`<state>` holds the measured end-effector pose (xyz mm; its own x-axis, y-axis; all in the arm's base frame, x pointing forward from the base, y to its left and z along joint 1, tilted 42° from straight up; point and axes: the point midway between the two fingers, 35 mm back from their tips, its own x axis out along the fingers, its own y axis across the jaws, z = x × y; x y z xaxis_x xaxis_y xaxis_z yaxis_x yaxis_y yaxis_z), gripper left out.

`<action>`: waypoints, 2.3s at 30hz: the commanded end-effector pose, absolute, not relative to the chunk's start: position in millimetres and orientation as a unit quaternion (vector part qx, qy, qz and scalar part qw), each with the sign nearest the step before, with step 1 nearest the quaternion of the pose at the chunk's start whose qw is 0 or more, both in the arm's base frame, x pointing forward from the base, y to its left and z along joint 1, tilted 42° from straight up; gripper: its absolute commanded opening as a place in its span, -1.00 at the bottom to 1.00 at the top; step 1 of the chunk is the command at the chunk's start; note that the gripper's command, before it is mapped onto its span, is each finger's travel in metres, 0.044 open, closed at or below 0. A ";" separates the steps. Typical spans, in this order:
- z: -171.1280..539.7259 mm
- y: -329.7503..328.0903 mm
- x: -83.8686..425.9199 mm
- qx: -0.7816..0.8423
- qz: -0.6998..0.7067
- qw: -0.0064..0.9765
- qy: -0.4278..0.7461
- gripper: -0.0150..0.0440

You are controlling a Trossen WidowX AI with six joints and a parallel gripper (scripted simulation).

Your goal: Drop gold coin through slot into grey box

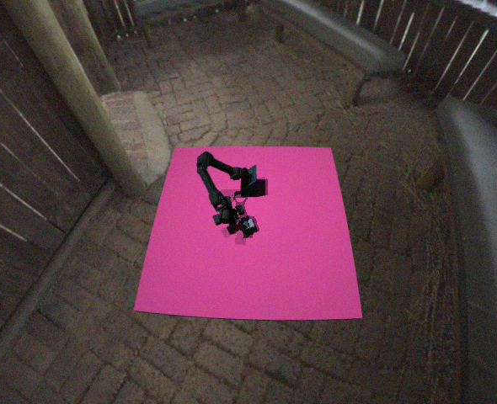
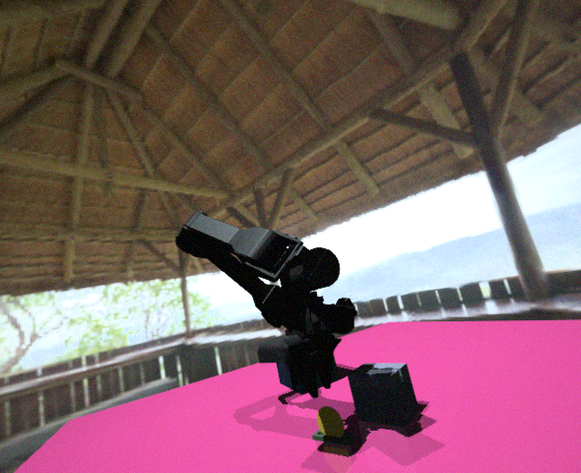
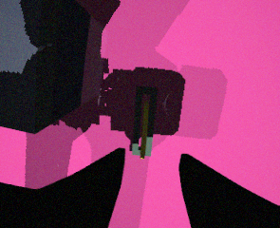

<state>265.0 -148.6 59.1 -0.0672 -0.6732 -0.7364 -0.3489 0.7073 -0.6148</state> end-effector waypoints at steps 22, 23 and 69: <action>28.3 -171.3 261.4 -0.356 -0.133 0.579 0.722 0.05; 27.1 -172.4 261.2 -0.356 -0.133 0.579 0.722 0.05; 36.8 -162.5 265.7 -0.354 -0.132 0.580 0.722 -0.49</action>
